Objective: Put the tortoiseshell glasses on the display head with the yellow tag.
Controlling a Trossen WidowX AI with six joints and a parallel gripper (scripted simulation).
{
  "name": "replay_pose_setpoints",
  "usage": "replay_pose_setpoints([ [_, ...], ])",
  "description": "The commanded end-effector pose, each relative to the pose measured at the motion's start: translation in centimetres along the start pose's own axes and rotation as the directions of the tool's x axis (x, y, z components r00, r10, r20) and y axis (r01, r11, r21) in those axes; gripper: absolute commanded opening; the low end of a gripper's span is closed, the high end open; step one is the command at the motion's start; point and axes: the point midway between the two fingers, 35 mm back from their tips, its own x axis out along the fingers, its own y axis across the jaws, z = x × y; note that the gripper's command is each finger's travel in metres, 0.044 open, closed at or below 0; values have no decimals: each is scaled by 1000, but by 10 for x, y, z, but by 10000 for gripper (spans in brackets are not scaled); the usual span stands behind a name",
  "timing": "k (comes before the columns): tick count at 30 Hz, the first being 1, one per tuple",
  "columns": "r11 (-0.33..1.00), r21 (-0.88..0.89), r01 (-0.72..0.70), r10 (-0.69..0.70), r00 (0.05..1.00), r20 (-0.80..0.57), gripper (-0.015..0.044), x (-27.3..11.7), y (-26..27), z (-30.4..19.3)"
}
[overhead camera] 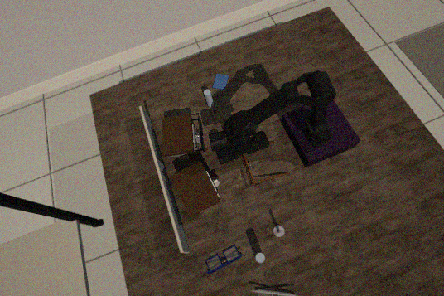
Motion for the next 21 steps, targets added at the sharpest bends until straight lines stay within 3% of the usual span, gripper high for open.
replay_pose_setpoints([
  [1, 1000, 27, 6, -6, 1000, 3, 200, -5, -9, -1],
  [5, 1000, 27, 6, -6, 1000, 3, 140, -5, -9, -1],
  [21, 1000, 27, 6, -6, 1000, 3, 140, 4, -8, -1],
])
